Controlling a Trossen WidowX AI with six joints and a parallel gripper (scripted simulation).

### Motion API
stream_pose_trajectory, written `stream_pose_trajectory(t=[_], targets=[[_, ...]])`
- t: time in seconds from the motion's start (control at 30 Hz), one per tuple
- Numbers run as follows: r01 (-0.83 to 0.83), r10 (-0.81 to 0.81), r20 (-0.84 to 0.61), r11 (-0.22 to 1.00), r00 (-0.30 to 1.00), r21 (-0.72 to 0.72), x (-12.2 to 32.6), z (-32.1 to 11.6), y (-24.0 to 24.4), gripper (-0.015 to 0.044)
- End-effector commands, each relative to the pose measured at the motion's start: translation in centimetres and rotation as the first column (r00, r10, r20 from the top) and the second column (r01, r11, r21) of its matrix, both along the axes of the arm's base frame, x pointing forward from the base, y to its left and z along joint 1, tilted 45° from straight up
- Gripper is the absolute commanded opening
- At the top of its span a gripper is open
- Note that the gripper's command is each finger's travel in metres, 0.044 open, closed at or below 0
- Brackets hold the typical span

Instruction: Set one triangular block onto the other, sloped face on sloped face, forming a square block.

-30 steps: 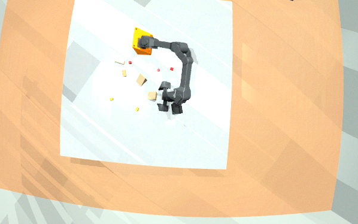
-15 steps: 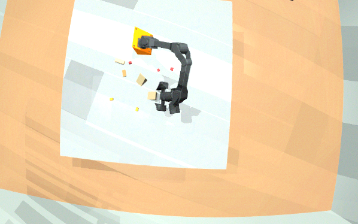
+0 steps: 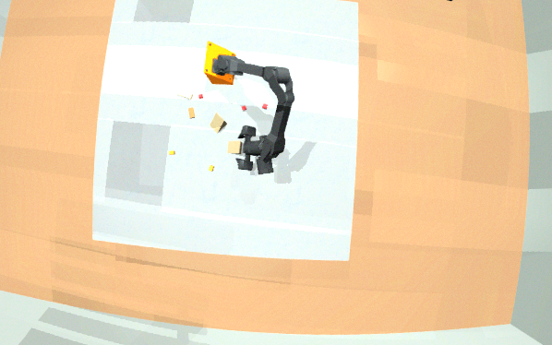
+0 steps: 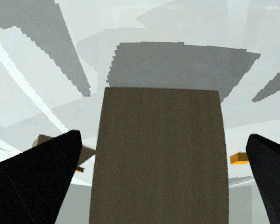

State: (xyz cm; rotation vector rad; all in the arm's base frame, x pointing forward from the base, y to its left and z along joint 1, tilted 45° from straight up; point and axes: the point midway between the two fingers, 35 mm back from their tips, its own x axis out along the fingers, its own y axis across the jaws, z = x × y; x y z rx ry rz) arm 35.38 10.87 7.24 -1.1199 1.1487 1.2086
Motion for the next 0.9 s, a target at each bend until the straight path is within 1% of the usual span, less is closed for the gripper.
stream_pose_trajectory(t=[0.0,0.17,0.43,0.67,0.87], targets=[[0.005,-0.005,-0.003,1.000,1.000,0.004,-0.18,-0.80,0.05,0.0440],[0.005,-0.005,-0.003,1.000,1.000,0.004,-0.28,-1.35,0.07,0.0440],[0.005,-0.005,-0.003,1.000,1.000,0.004,-0.28,-1.35,0.07,0.0230],[0.005,-0.005,-0.003,1.000,1.000,0.004,-0.28,-1.35,0.07,0.0183],[0.001,-0.001,-0.003,1.000,1.000,-0.001,-0.30,-1.13,-0.21,0.0026]])
